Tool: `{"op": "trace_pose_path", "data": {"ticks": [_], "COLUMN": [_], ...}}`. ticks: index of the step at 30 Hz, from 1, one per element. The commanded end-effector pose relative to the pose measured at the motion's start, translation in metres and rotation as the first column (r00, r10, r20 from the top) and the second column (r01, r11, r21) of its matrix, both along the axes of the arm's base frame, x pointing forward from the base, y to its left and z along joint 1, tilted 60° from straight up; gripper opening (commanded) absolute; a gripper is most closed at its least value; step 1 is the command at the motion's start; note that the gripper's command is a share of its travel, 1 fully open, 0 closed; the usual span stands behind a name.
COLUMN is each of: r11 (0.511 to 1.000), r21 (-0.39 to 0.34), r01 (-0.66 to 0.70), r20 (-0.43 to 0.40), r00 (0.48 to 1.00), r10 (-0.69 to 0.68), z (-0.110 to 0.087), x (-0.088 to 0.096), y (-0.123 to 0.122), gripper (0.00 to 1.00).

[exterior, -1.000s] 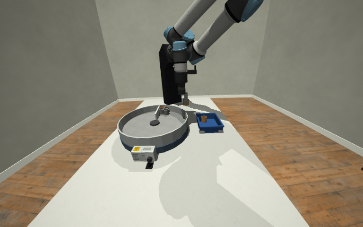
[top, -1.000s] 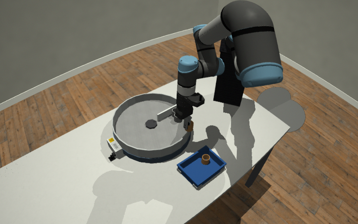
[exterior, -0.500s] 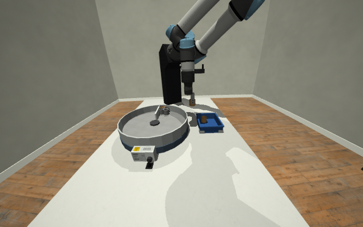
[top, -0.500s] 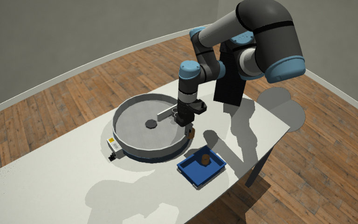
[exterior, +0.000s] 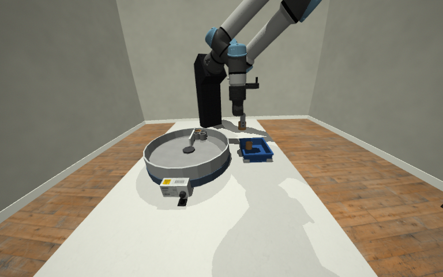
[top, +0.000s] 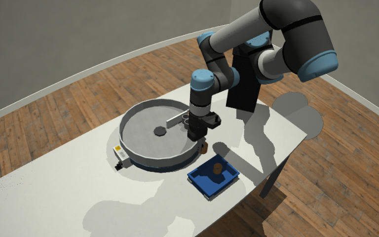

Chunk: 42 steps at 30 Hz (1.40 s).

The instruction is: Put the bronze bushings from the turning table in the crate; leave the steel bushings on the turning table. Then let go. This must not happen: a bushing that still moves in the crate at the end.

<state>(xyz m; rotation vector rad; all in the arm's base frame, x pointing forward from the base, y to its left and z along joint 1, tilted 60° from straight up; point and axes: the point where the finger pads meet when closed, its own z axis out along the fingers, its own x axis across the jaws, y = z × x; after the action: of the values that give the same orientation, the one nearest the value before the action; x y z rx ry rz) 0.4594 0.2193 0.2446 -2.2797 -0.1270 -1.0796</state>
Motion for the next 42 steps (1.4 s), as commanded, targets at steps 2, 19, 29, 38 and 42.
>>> {"op": "trace_pose_path", "data": {"ticks": [2,19,29,38,42], "r11": [1.0,1.0,1.0,1.0,1.0], "r21": [-0.005,-0.012,-0.011,-0.012,-0.012], "r01": [0.0,0.001,0.001,0.001,0.001], "r20": [-0.003,-0.022,-0.021,-0.021,-0.021], "r00": [1.0,1.0,1.0,1.0,1.0], "r10": [0.0,-0.001,-0.001,-0.001,-0.001], "z": [0.02,0.041,0.036,0.029,0.029], "x": [0.003,0.009,0.015,0.024,0.024], "y": [0.013,0.027,0.032,0.04,0.04], "gripper": [0.0,0.0,0.0,0.0,0.0]}}
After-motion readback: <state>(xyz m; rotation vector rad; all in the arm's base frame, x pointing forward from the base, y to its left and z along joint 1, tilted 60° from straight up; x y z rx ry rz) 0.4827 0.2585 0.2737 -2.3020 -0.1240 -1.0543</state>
